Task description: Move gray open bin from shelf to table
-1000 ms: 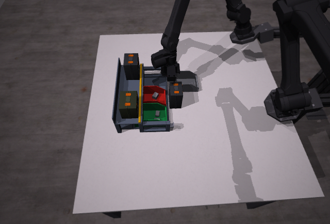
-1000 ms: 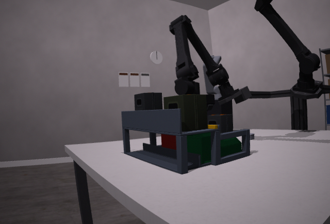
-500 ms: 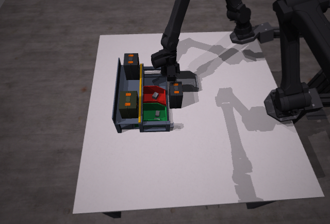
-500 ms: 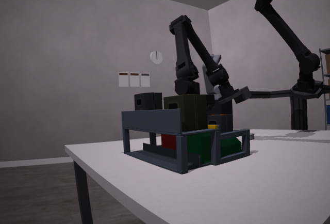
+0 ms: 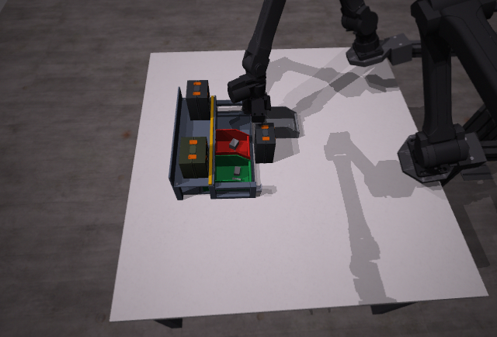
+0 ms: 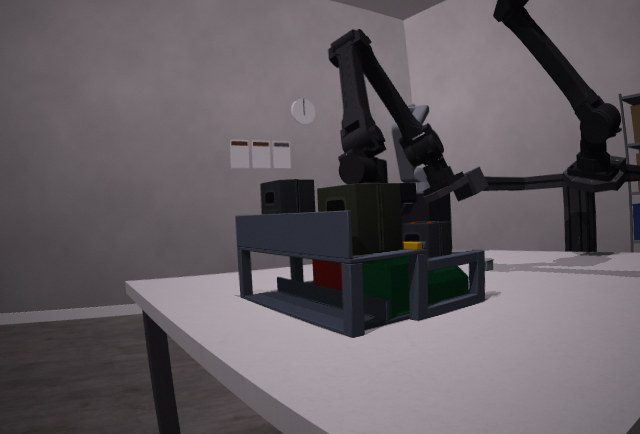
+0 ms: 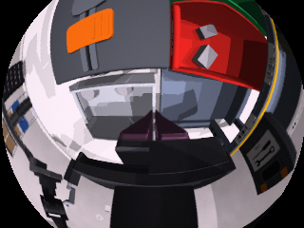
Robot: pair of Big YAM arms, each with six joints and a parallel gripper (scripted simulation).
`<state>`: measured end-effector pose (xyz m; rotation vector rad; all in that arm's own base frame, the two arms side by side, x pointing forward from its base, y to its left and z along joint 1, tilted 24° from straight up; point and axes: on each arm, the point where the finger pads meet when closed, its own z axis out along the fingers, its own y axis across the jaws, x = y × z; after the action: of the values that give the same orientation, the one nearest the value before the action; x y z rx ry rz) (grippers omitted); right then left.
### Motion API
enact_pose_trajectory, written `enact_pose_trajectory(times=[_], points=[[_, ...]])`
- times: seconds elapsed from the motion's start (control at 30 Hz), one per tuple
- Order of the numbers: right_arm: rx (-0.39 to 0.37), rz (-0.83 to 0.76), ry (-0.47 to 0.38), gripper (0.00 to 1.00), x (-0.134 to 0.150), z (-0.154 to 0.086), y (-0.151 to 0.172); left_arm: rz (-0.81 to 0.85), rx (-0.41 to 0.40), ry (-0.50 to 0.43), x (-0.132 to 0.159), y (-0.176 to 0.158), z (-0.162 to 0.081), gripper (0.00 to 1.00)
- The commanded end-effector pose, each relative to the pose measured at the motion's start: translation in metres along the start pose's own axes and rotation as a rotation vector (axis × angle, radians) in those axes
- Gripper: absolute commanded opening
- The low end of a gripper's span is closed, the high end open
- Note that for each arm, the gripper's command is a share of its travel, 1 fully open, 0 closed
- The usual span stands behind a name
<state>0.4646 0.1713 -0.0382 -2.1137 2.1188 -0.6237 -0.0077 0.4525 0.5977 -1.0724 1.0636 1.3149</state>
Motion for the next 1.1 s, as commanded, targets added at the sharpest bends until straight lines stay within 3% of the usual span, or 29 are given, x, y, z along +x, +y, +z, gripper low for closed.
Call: enact_pose_trajectory(times=[0.0, 0.17, 0.2, 1.07], points=[[0.001, 0.002, 0.000, 0.00, -0.003, 0.009, -0.006, -0.006, -0.014, -0.037, -0.014, 0.006, -0.004, 1.00], [0.000, 0.002, 0.001, 0.00, -0.003, 0.009, -0.005, -0.006, -0.014, -0.037, -0.014, 0.006, -0.004, 1.00], [0.025, 0.013, -0.018, 0.43, -0.004, -0.015, -0.015, -0.006, -0.014, -0.037, -0.014, 0.006, -0.004, 1.00], [-0.011, -0.003, 0.006, 0.43, -0.004, 0.003, -0.001, -0.006, -0.014, -0.037, -0.014, 0.006, -0.004, 1.00]])
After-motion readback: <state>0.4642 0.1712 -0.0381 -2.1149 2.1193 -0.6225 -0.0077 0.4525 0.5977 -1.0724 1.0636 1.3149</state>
